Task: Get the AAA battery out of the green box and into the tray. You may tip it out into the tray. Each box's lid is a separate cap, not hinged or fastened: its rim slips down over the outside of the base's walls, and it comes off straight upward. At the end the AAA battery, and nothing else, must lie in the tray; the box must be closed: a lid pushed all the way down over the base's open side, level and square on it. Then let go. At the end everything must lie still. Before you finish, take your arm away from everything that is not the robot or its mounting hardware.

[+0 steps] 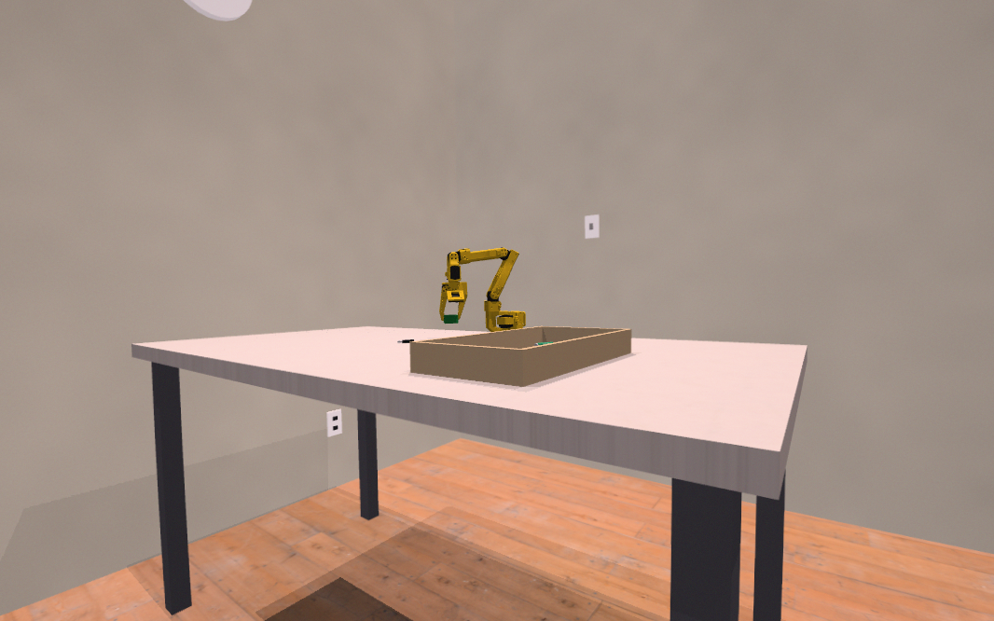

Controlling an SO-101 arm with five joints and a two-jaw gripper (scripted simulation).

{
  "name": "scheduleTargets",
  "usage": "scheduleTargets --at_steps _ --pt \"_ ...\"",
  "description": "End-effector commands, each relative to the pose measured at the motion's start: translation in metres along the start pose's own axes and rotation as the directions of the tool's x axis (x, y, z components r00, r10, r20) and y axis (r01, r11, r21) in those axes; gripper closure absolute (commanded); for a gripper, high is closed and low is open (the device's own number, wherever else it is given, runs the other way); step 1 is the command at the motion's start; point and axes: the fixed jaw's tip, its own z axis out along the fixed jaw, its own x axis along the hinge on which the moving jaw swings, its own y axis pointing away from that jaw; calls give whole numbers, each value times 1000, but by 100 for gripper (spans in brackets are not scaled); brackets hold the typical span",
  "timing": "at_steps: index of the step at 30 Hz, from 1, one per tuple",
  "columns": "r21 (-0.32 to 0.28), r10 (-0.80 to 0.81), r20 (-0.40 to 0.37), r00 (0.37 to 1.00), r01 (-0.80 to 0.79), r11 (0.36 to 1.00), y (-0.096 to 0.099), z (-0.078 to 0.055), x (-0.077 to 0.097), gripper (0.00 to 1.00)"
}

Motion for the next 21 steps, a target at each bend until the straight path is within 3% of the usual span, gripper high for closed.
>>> scheduleTargets --at_steps 1,21 --pt "16 2 3 1000 -2 1000 -3 2 1 80" --pt "16 2 3 1000 -2 1000 -4 30 1 80"
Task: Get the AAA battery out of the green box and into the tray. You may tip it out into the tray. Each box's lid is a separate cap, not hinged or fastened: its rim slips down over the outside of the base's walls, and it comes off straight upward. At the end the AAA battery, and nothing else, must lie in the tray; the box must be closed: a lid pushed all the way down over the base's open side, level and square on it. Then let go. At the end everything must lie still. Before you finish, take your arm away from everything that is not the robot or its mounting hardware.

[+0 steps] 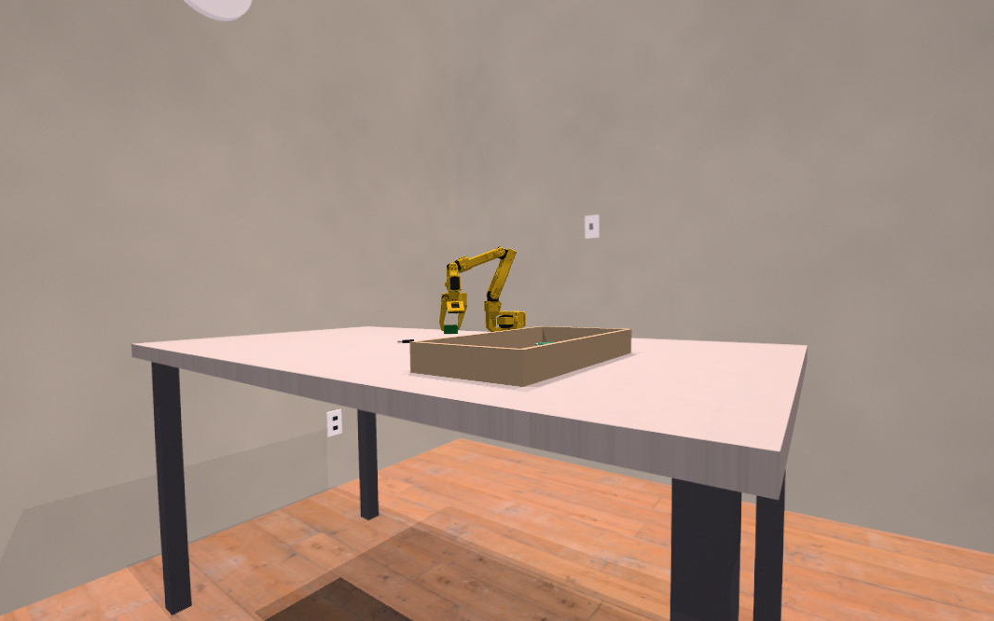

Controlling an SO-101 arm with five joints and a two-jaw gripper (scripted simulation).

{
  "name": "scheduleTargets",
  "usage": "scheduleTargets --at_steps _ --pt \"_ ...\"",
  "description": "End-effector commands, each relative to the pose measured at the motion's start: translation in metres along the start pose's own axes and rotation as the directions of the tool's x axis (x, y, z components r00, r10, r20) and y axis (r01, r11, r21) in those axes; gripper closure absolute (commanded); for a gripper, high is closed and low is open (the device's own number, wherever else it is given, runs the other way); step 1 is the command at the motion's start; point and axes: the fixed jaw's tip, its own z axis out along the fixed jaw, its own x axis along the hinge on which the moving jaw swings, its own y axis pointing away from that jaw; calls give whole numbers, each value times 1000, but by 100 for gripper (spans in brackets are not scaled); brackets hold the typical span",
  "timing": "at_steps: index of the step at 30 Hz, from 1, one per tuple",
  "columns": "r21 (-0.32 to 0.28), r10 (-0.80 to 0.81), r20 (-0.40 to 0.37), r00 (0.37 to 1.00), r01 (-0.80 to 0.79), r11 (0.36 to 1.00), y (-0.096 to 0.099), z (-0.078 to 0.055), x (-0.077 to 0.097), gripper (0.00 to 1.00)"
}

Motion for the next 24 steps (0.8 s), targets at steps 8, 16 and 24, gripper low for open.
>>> scheduleTargets --at_steps 8,16,24 --pt "18 1 3 1000 -2 1000 -1 12 1 80" --pt "18 1 3 1000 -2 1000 -1 16 1 80" --pt "18 1 3 1000 -2 1000 0 17 1 80"
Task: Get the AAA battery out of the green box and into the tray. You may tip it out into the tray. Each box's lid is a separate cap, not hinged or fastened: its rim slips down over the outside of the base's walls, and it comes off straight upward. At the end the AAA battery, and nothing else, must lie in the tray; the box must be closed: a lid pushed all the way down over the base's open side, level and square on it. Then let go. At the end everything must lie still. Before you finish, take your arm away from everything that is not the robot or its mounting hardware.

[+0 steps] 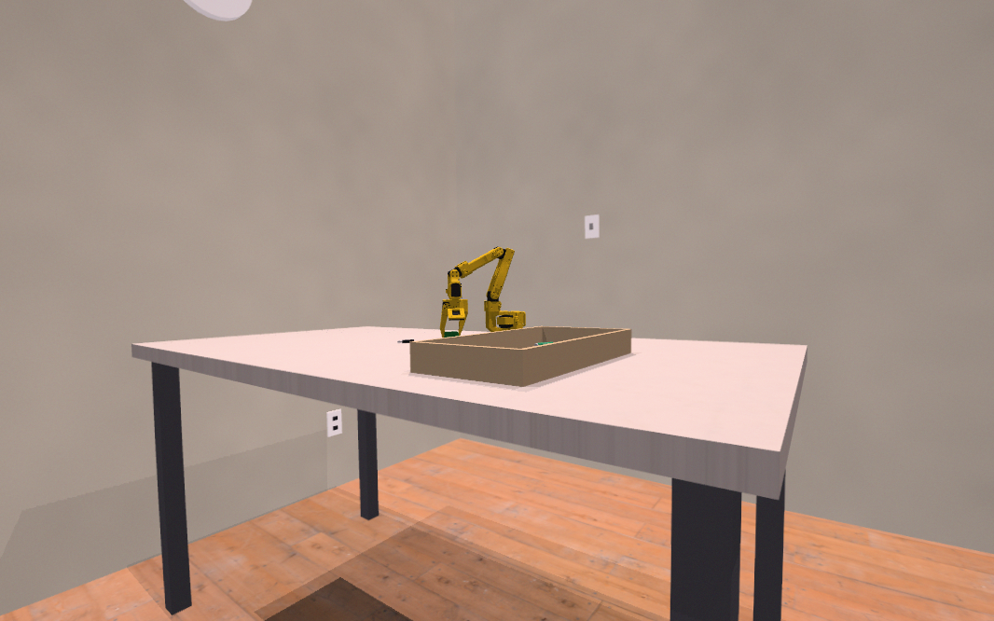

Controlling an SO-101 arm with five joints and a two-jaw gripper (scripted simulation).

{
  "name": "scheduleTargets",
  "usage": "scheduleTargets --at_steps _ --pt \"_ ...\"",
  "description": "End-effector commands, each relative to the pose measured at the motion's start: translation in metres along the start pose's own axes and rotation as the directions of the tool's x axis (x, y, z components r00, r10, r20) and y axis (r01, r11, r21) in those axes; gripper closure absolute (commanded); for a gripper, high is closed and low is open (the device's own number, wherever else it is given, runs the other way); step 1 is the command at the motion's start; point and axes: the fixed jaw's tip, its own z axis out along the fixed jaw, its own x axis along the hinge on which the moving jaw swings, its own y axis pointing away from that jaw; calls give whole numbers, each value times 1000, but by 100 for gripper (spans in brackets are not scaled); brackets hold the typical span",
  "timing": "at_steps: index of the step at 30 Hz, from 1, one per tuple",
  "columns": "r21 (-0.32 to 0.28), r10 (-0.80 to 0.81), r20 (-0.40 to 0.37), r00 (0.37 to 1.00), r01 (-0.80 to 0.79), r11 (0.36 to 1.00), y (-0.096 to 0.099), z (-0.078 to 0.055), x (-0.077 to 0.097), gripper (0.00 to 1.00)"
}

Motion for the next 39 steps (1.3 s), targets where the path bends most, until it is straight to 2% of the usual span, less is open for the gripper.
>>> scheduleTargets --at_steps 1,39 --pt "10 2 2 1000 -2 1000 -1 0 1 80" --pt "10 2 2 1000 -2 1000 -1 0 1 78"
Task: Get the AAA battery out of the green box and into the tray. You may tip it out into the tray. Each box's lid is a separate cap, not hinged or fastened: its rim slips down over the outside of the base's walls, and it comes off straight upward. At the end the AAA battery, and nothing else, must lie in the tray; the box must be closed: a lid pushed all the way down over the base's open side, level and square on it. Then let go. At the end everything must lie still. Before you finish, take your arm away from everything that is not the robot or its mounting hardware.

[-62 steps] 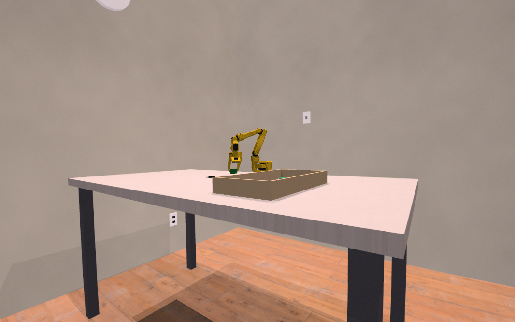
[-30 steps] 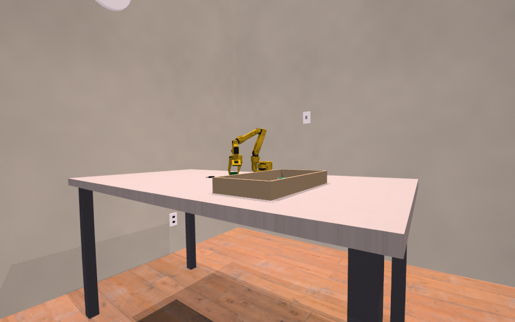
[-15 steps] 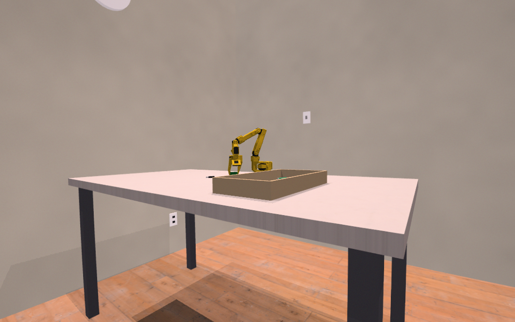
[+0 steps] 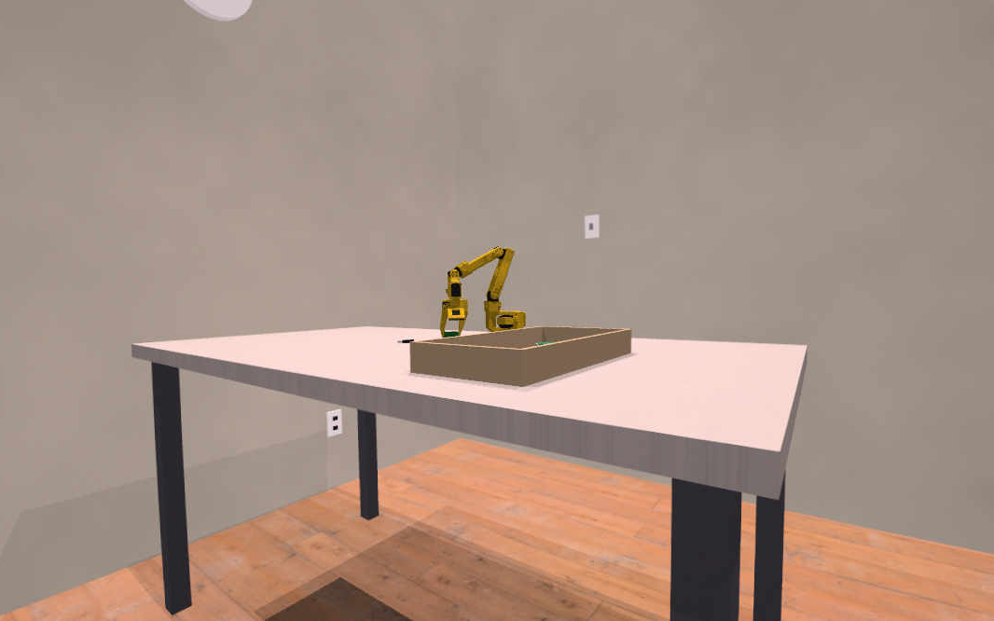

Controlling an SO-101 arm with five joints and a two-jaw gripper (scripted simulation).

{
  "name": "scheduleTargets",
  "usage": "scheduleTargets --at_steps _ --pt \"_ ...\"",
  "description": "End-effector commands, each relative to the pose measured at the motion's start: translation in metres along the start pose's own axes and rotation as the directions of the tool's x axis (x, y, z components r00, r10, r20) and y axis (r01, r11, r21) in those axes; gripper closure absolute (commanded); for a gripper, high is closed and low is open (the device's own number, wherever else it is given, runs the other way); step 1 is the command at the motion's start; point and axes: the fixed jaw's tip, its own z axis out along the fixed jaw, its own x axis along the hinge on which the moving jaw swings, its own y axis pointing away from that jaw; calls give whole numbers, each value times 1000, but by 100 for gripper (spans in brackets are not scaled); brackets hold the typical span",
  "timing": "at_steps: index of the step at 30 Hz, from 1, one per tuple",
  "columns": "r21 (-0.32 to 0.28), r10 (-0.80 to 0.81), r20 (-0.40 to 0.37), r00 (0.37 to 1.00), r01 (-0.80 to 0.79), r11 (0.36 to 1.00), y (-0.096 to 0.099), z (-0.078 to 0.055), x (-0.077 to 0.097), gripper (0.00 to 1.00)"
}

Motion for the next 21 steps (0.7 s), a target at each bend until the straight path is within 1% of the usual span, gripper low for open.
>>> scheduleTargets --at_steps 1,21 --pt "9 2 2 1000 -2 1000 -1 0 1 78" --pt "9 2 2 1000 -2 1000 -1 0 1 77"
